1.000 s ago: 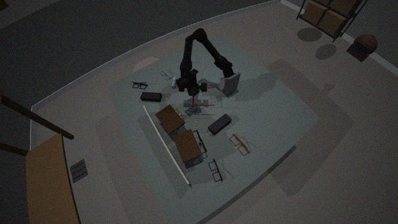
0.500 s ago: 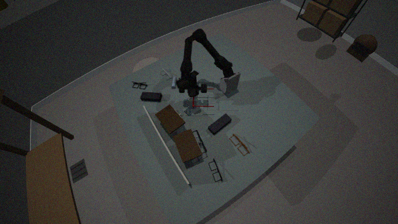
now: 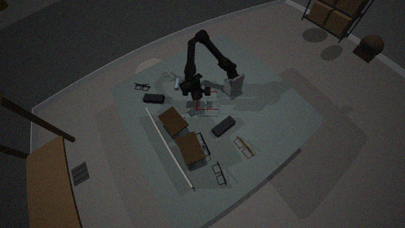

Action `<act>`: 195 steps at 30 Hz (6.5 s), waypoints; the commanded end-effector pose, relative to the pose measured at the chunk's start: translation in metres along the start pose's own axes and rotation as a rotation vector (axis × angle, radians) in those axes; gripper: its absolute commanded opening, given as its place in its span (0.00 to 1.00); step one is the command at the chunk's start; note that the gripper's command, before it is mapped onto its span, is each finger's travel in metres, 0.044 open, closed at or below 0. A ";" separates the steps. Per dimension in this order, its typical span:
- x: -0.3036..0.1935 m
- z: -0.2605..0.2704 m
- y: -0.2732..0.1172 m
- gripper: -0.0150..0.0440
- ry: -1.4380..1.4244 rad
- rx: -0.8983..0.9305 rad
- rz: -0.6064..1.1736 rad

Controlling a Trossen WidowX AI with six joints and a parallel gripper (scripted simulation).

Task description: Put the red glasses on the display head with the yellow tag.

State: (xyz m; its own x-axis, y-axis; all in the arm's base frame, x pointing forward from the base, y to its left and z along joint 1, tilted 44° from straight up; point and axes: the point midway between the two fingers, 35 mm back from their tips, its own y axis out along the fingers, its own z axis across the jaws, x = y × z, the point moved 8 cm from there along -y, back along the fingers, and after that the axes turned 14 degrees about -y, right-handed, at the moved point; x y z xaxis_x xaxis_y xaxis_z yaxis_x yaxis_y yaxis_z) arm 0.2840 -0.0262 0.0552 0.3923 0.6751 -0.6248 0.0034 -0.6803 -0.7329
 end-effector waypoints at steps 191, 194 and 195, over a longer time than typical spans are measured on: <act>0.020 0.015 -0.077 0.25 0.178 -0.028 0.009; 0.028 0.018 -0.081 0.25 0.255 -0.043 0.007; 0.030 0.019 -0.082 0.25 0.281 -0.047 0.006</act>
State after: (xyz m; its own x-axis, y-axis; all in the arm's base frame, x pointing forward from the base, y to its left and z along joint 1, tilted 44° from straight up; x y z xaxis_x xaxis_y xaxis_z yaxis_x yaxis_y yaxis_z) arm 0.2768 0.0478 0.0940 0.5759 0.5993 -0.5560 0.0299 -0.6951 -0.7183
